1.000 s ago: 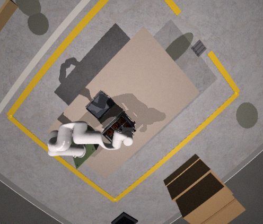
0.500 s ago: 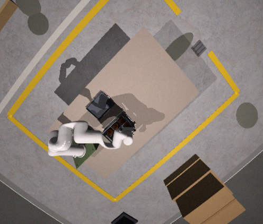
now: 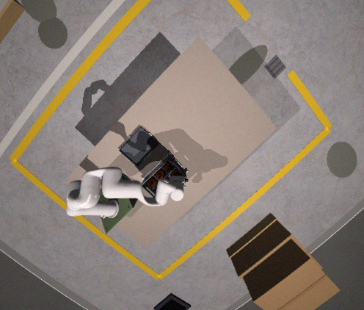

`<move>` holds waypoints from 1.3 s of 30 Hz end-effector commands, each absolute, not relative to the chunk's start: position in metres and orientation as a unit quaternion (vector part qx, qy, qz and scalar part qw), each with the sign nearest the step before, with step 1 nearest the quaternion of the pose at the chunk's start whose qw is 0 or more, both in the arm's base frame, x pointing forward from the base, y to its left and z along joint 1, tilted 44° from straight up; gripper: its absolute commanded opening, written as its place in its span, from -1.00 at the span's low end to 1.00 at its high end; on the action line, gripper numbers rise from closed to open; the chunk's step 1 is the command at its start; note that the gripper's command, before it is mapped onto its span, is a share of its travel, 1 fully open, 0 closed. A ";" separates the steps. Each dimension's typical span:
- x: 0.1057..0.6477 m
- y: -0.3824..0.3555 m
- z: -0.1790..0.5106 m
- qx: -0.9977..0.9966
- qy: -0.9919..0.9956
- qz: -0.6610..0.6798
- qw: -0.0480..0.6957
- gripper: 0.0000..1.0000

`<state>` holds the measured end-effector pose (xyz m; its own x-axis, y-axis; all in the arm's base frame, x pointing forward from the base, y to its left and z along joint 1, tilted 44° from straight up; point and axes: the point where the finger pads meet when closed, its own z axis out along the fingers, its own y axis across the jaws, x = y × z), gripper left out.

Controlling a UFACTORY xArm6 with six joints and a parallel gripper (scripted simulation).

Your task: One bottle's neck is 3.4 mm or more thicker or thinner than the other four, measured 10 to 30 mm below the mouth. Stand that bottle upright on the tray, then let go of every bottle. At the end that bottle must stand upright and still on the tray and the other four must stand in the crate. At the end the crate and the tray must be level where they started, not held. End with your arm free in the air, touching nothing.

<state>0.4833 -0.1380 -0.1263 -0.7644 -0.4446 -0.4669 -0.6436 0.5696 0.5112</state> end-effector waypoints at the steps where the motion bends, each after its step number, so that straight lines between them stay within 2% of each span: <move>1: 0.485 -0.140 -0.125 -0.311 0.874 0.342 0.146 0.30; 2: 0.485 -0.140 -0.125 -0.311 0.874 0.342 0.146 0.30; 3: 0.485 -0.140 -0.125 -0.311 0.874 0.342 0.146 -1.00; 39: 0.485 -0.140 -0.125 -0.311 0.874 0.342 0.146 -1.00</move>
